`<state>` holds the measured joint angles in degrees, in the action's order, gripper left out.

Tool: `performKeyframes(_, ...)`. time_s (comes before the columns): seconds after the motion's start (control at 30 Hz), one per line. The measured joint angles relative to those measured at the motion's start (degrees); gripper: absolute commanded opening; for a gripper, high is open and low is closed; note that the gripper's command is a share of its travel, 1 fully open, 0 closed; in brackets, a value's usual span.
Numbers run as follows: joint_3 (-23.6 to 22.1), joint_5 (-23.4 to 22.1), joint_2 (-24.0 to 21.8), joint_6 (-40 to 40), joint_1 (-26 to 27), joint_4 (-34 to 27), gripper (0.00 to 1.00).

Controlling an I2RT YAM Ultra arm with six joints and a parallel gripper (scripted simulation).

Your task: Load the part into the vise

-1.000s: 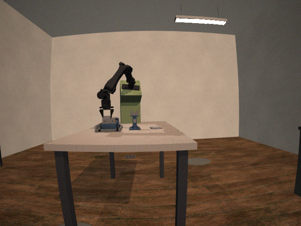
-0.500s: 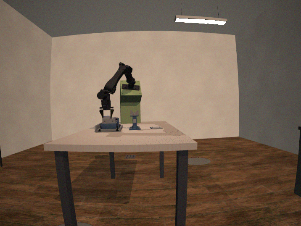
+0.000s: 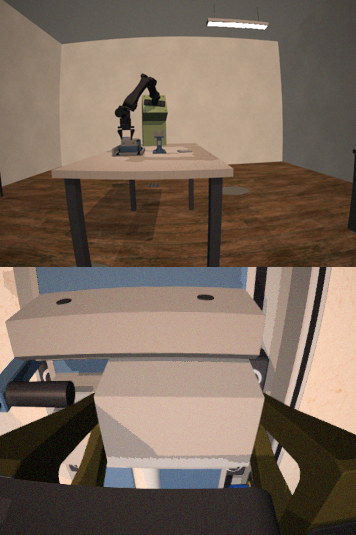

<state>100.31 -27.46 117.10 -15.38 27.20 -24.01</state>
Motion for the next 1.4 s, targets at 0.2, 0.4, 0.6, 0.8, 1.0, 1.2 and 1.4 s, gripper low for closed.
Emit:
performKeyframes(0.2, 0.0, 0.0, 0.0, 0.0, 0.0, 0.0, 0.0)
performKeyframes(0.4, 0.0, 0.0, 0.0, 0.0, 0.0, 0.0, 0.0)
performKeyframes(0.6, 0.0, 0.0, 0.0, 0.0, 0.02, -0.02, 0.74)
performKeyframes(0.8, 0.0, 0.0, -0.02, 0.0, 0.02, 0.0, 0.74)
performKeyframes(1.0, 0.02, 0.0, -0.02, 0.0, 0.02, 0.0, 0.74)
performKeyframes(1.2, 0.0, 0.0, -0.02, 0.0, 0.02, 0.0, 0.74)
performKeyframes(1.4, 0.0, 0.0, -0.02, 0.0, 0.02, 0.0, 0.74)
